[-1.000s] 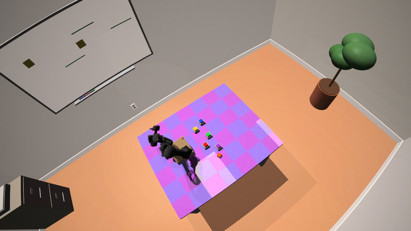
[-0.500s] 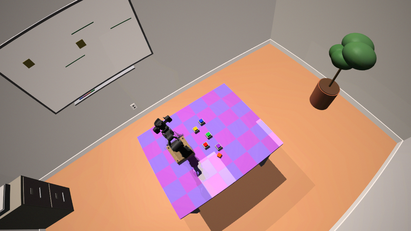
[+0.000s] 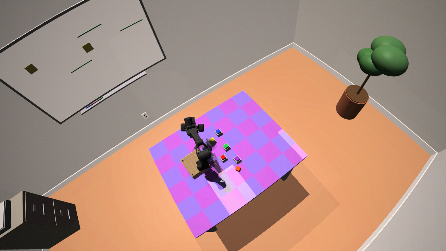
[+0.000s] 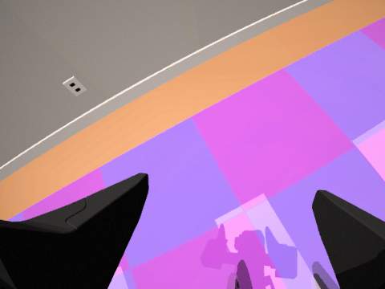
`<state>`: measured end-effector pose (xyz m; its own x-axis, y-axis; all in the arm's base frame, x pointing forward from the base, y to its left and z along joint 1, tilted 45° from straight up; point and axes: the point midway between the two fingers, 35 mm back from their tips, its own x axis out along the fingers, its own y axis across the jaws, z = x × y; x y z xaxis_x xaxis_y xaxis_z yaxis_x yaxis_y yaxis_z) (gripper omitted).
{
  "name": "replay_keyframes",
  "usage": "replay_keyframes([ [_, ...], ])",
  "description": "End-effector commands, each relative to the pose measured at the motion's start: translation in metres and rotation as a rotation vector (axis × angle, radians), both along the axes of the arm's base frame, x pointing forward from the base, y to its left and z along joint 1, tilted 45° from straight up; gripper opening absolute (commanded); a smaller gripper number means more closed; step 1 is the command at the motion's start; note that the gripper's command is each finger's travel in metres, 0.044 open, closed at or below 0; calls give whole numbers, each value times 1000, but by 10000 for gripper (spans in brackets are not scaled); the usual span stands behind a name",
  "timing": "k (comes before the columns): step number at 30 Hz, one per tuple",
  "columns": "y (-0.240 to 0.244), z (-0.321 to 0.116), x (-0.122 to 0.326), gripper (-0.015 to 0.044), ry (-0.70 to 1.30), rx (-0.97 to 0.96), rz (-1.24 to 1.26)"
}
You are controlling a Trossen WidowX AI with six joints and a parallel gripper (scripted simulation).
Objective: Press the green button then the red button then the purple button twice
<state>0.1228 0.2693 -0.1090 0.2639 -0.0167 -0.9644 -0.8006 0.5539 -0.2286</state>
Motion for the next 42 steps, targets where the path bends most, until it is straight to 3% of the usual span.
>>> replay_keyframes([
  [1, -40, 30, 55, 400, -52, -132, -316],
  [19, -198, 151, 134, 400, -162, -541, -1045],
  [27, -202, 155, 134, 400, -165, -553, -1061],
  [33, -244, 113, 134, 242, -167, -554, -1061],
  [42, -246, 111, 134, 20, -167, -554, -1061],
])
